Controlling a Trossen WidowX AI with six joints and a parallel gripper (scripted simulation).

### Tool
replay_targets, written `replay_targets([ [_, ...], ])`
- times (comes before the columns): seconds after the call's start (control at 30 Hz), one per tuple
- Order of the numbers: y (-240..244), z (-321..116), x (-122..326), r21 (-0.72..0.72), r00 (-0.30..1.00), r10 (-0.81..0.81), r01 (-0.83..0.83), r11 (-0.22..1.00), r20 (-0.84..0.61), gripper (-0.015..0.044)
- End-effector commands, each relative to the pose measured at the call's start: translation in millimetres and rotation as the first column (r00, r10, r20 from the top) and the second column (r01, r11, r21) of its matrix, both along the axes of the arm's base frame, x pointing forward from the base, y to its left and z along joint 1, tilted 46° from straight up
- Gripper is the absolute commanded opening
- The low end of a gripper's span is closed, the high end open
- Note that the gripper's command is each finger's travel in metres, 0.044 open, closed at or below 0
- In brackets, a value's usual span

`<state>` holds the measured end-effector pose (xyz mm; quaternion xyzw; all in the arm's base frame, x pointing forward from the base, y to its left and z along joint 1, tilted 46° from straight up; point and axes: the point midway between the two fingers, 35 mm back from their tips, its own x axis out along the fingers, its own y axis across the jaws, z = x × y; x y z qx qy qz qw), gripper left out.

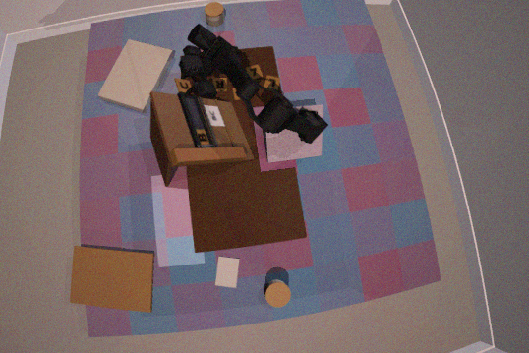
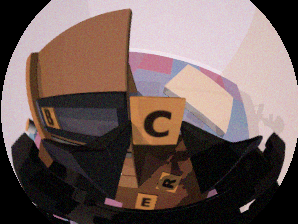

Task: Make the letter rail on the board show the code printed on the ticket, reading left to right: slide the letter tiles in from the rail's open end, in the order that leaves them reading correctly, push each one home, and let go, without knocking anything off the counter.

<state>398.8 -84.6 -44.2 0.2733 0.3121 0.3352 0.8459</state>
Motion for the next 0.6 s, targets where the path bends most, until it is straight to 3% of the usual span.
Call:
replay_targets([
  [0.0, 2.2, 0.4, -2.2, 0.002, 1.000, -0.002, 0.002, 1.000, -0.009, 0.0000],
  [0.57, 7.7, 5.8, -5.7, 0.002, 1.000, -0.002, 0.002, 1.000, -0.009, 0.0000],
])
